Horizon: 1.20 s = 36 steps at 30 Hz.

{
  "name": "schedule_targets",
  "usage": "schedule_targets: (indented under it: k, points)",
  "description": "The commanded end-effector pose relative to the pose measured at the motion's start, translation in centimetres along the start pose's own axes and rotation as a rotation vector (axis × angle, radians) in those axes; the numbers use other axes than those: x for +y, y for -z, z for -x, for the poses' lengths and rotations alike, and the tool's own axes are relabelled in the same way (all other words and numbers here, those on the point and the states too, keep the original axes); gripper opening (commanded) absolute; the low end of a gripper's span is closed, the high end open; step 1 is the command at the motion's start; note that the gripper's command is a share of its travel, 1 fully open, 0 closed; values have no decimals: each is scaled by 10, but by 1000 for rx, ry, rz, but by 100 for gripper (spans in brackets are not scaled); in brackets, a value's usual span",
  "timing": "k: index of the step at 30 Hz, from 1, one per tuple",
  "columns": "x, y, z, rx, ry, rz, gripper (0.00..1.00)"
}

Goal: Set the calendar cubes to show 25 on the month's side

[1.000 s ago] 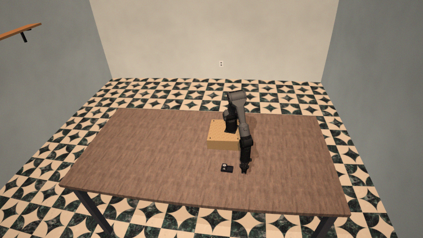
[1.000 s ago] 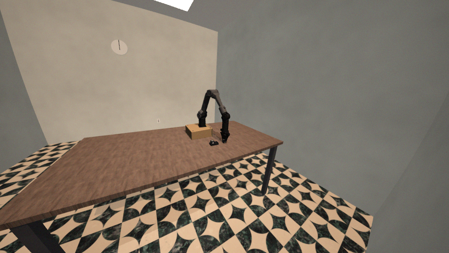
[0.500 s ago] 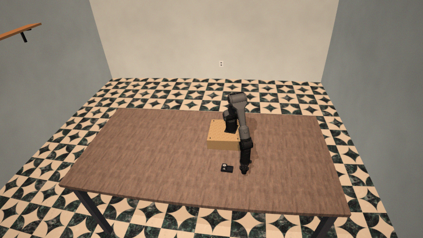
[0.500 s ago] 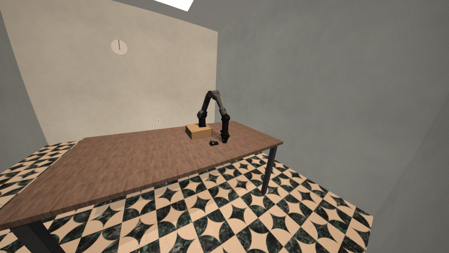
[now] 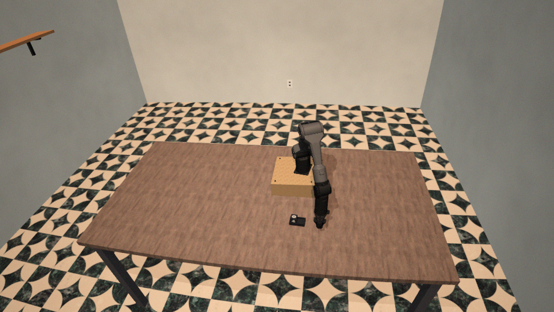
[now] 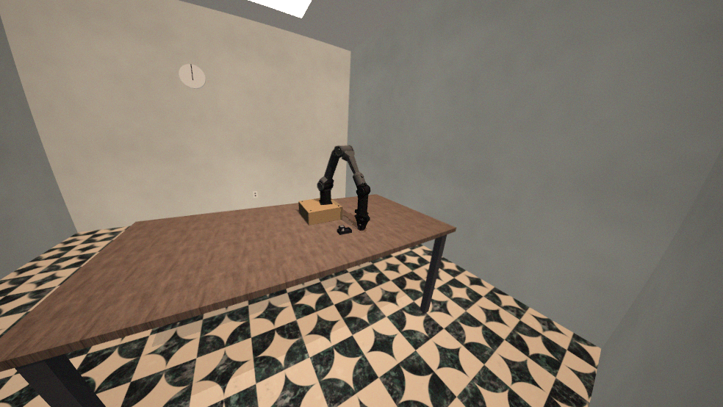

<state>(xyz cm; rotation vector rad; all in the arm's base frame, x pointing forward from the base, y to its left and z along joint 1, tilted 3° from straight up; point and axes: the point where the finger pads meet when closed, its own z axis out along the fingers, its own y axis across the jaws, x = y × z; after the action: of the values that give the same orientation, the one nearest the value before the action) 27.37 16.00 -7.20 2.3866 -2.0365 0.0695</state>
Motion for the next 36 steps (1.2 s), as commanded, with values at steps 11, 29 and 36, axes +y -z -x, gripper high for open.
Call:
schedule_targets:
  k: [11, 29, 36]
  points:
    - [0, 0, 0, 0, -1, 0, 60]
    - [0, 0, 0, 0, -1, 0, 34]
    - [0, 0, 0, 0, -1, 0, 34]
